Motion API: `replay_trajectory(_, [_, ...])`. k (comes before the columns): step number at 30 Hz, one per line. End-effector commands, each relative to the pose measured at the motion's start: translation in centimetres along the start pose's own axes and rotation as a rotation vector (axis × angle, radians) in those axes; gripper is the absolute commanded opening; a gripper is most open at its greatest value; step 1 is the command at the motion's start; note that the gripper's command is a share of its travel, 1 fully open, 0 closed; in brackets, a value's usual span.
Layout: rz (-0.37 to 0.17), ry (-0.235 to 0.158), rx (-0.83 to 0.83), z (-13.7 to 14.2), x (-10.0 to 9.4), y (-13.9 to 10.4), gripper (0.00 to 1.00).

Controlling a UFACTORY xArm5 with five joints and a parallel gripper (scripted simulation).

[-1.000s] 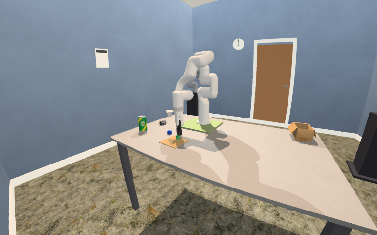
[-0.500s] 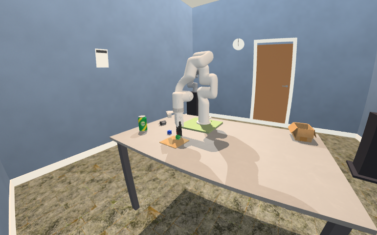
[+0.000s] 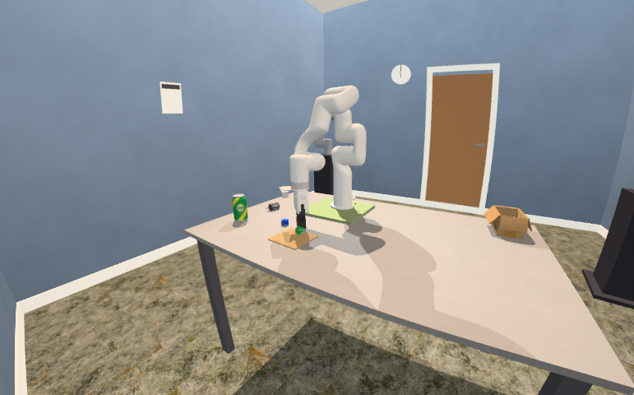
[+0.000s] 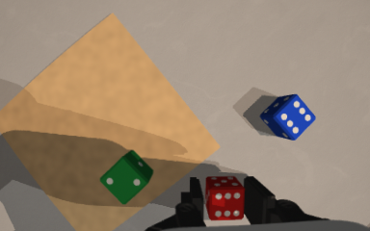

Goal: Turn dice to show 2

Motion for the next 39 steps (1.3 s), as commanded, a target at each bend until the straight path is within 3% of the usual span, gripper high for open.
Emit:
replay_trajectory(1, [0.003,0.001,0.0,-0.04,-0.08,0.1,0.42])
replay_trajectory(11, [0.003,0.001,0.0,-0.04,-0.08,0.1,0.42])
replay_trajectory(12, [0.003,0.001,0.0,-0.04,-0.08,0.1,0.21])
replay_trajectory(39, [0.003,0.001,0.0,-0.04,-0.08,0.1,0.21])
Point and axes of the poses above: the point where the finger pads meet when closed, its own x axis out along the fingers, its own z axis across the jaws, y = z × x, the point moved 4 cm from there along -x, back along the fingers, and after that the axes turned 15 degrees about -x, right-handed, at the moved point
